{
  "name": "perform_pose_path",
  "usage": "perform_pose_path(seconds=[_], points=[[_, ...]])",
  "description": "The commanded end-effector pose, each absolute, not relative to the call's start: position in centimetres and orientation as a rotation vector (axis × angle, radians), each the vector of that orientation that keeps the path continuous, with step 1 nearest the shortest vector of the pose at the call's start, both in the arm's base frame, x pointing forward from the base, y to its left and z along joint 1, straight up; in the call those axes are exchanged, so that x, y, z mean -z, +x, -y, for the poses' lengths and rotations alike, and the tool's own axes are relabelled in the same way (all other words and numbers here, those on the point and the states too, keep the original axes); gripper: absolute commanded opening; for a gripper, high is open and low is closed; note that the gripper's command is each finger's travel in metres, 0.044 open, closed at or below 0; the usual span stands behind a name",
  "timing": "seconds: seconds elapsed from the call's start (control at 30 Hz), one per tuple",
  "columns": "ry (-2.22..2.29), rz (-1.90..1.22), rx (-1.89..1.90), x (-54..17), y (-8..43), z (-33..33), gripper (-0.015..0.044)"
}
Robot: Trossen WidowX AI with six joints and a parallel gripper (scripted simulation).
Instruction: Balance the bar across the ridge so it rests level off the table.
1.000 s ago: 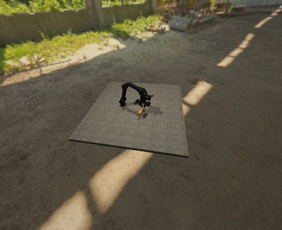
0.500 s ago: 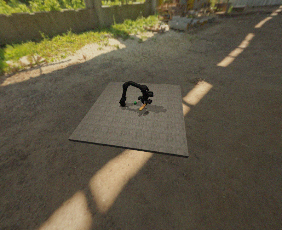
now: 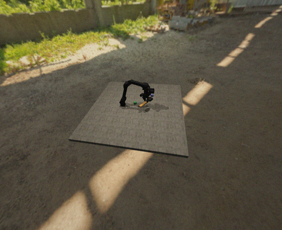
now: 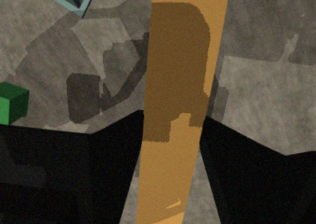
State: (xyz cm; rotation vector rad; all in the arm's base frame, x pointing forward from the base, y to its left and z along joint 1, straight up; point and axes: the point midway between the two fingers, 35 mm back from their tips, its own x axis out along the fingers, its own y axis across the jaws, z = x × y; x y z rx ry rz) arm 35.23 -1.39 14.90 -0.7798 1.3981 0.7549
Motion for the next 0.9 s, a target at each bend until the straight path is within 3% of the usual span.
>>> perform_pose_path(seconds=[0.0,0.87], points=[[-0.742,-1.410,-0.715,-15.0,35.3,-0.1,0.0000],[-0.480,-1.479,-0.479,-15.1,34.4,-10.1,0.0000]])
